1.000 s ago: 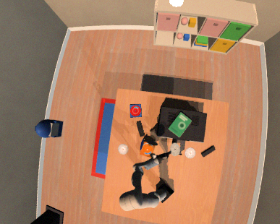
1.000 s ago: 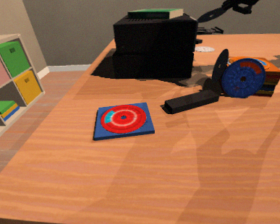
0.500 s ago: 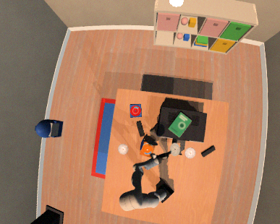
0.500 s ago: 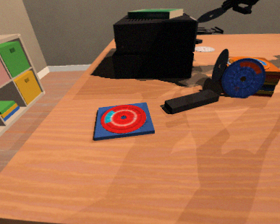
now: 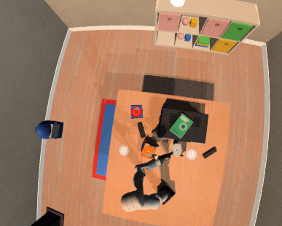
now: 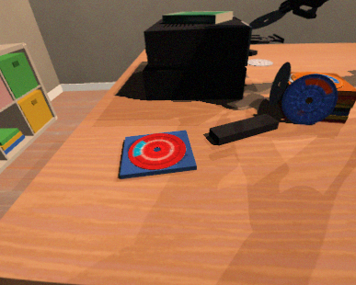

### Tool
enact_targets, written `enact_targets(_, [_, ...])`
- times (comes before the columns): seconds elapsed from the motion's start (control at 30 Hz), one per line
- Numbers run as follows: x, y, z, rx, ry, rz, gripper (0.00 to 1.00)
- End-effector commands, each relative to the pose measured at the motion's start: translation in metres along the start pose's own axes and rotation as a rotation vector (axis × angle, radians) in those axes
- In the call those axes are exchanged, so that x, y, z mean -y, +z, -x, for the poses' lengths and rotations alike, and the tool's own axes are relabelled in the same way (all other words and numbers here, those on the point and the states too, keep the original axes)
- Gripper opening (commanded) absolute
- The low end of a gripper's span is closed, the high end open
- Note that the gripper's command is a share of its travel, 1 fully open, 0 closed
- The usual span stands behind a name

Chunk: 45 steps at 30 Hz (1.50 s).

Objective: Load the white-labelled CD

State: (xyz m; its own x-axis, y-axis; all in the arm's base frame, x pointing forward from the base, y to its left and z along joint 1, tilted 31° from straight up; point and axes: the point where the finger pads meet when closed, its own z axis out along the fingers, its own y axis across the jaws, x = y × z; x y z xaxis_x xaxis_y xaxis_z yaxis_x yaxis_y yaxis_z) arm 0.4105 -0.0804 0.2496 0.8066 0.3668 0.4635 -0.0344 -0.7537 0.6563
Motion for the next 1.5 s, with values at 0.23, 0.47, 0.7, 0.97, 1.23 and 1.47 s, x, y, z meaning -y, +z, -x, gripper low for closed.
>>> enact_targets(0.23, [-0.001,0.029,0.003,0.01,0.0,-0.001,0.11])
enact_targets(0.47, [-0.003,0.049,0.004,0.01,0.0,-0.001,0.11])
enact_targets(0.7, [-0.003,0.052,0.004,0.01,0.0,-0.001,0.11])
enact_targets(0.97, [-0.003,0.052,0.004,0.01,0.0,-0.001,0.11])
enact_targets(1.23, [-0.003,0.052,0.004,0.01,0.0,-0.001,0.11])
enact_targets(1.47, [-0.003,0.052,0.004,0.01,0.0,-0.001,0.11])
